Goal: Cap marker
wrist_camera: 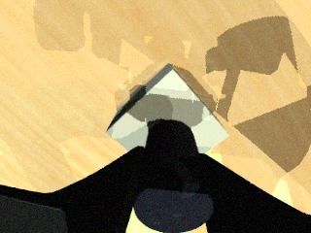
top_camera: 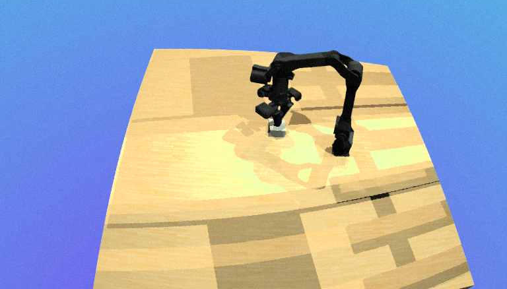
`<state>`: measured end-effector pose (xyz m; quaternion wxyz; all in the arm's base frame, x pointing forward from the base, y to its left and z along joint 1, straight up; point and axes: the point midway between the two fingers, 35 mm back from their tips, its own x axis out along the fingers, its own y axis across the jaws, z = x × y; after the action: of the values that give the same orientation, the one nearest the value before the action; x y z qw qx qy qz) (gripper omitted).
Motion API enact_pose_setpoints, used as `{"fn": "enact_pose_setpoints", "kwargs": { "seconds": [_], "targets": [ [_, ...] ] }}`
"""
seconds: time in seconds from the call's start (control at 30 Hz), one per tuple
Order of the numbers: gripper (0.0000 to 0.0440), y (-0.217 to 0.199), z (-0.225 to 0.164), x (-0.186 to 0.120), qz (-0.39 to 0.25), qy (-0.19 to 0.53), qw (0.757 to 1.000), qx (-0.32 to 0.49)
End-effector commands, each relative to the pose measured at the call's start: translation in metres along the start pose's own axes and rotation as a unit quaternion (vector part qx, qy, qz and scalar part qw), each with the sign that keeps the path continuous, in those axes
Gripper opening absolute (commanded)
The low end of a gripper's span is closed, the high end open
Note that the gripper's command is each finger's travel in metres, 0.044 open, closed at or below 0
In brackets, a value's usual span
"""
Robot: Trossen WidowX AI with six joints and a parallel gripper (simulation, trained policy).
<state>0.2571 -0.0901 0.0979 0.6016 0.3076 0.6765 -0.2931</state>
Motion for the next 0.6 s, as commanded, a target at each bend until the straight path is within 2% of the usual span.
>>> {"fn": "enact_pose_setpoints", "kwargs": {
  "seconds": [0.0, 0.57],
  "targets": [
    [0.0086, -0.0070, 0.0031, 0.0179, -0.025, 0.010, 1.000, 0.000],
    [0.0110, -0.0075, 0.0039, 0.0185, -0.025, 0.008, 1.000, -0.004]
  ]
}}
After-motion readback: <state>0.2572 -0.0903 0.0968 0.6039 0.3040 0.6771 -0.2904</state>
